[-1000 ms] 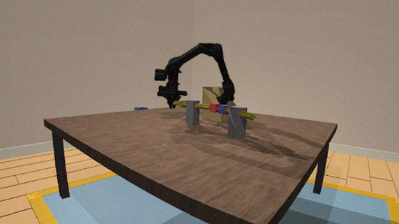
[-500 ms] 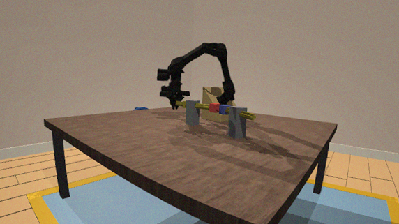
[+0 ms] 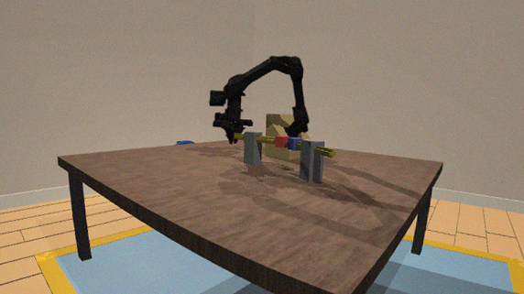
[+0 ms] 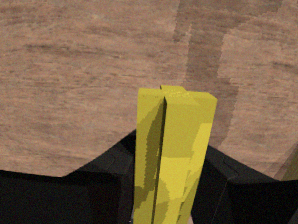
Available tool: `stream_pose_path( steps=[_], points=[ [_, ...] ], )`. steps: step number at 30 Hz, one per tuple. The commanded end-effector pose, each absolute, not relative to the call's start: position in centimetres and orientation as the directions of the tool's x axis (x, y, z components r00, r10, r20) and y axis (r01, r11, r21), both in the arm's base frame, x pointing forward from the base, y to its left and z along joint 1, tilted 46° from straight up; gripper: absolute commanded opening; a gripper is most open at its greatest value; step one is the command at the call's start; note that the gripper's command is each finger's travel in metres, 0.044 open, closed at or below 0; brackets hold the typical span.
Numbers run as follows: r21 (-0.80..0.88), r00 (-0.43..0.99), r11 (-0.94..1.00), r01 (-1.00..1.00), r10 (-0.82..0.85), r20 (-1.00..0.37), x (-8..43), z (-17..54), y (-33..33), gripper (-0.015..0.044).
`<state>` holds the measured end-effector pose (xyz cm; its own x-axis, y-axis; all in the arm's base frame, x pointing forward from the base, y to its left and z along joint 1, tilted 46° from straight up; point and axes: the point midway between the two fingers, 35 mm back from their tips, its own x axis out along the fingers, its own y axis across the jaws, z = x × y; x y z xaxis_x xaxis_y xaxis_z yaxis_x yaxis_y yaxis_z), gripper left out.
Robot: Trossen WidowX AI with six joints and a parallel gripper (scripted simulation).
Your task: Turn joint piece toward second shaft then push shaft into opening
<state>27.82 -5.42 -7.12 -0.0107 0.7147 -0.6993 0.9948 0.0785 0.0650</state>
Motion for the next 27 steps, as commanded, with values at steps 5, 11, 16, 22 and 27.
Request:
stream_pose_path(
  steps=[5, 11, 16, 22, 27],
  points=[
    [0.065, -0.012, 0.079, 0.995, 0.715, -0.699, 27.82, -7.13, -5.42, 0.0000],
    [0.065, -0.012, 0.079, 0.995, 0.715, -0.699, 27.82, -7.13, -5.42, 0.0053],
    [0.065, -0.012, 0.079, 0.995, 0.715, -0.699, 27.82, -7.13, -5.42, 0.0067],
    [0.065, -0.012, 0.079, 0.995, 0.715, -0.699, 27.82, -7.13, -5.42, 0.0198],
    [0.065, -0.012, 0.079, 0.995, 0.715, -0.699, 27.82, -7.13, -5.42, 0.0329]
  ],
)
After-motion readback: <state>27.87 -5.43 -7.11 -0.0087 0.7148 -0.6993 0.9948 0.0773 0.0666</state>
